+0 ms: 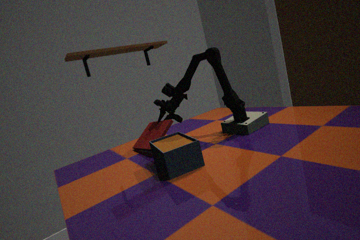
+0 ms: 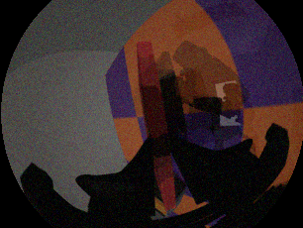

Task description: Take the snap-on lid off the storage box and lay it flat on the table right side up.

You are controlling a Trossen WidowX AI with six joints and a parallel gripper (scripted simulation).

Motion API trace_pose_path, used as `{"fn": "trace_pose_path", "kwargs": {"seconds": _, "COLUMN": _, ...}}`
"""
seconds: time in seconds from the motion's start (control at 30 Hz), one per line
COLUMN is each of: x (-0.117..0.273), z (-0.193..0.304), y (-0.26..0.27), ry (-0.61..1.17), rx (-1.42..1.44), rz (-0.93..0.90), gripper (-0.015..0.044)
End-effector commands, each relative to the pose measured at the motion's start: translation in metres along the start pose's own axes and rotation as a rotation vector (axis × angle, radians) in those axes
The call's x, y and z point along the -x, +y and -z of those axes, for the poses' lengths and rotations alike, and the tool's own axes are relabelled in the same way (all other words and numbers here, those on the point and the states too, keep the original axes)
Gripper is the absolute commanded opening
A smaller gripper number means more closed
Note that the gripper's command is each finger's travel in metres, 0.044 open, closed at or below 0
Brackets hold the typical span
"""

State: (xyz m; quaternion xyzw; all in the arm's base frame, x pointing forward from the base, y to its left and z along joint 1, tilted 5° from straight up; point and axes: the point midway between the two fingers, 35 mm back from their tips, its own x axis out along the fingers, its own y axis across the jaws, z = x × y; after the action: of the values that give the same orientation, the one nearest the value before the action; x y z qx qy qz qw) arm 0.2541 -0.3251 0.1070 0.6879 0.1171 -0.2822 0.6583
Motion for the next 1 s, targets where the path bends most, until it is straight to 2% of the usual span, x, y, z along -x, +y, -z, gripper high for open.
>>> {"fn": "trace_pose_path", "kwargs": {"seconds": 0.0, "x": -0.009, "z": 0.006, "y": -0.016, "ry": 0.015, "rx": -0.036, "rz": 0.034, "gripper": 0.0}}
{"fn": "trace_pose_path", "kwargs": {"seconds": 0.97, "x": -0.023, "z": 0.007, "y": -0.035, "ry": 0.015, "rx": -0.036, "rz": 0.034, "gripper": 0.0}}
